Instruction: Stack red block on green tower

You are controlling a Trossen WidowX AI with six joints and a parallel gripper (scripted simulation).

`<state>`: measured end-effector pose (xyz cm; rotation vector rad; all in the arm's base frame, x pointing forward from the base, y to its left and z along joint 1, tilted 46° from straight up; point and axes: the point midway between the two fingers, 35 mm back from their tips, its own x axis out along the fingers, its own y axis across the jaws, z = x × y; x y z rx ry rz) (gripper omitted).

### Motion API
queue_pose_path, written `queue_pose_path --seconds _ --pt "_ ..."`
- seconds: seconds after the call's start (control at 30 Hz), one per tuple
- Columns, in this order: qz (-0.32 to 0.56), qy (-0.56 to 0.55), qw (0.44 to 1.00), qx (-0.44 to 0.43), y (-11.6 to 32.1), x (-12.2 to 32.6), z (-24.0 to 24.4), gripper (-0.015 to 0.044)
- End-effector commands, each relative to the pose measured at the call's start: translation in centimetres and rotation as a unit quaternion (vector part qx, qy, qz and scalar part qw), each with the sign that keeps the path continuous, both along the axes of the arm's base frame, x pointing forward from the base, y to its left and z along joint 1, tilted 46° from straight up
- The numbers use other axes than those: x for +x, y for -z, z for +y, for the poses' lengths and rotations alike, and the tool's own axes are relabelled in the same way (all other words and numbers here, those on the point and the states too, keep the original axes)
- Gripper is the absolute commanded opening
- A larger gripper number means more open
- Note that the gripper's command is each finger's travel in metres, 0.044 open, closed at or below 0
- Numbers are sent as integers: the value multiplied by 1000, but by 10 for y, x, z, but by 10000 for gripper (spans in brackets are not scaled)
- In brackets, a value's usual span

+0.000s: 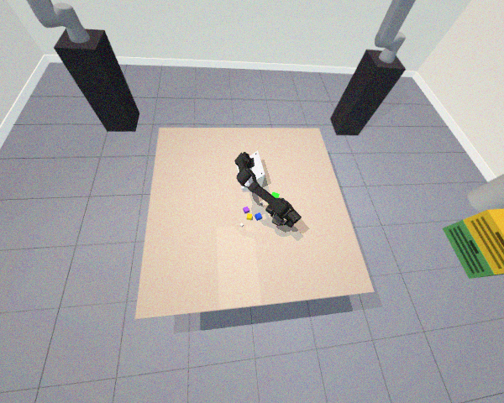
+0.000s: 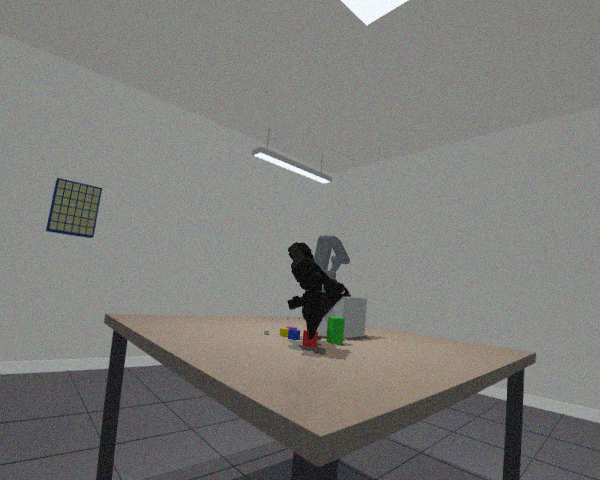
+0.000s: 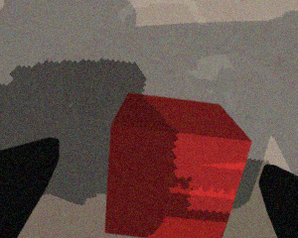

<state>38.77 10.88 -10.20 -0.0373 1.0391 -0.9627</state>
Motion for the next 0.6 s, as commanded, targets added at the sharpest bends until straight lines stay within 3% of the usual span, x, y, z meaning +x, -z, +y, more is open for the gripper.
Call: queue_pose_path --seconds 0.0,0.57 --pt "5 0 1000 -4 8 -1 -9 440" --pt "5 0 1000 -5 14 0 -15 440"
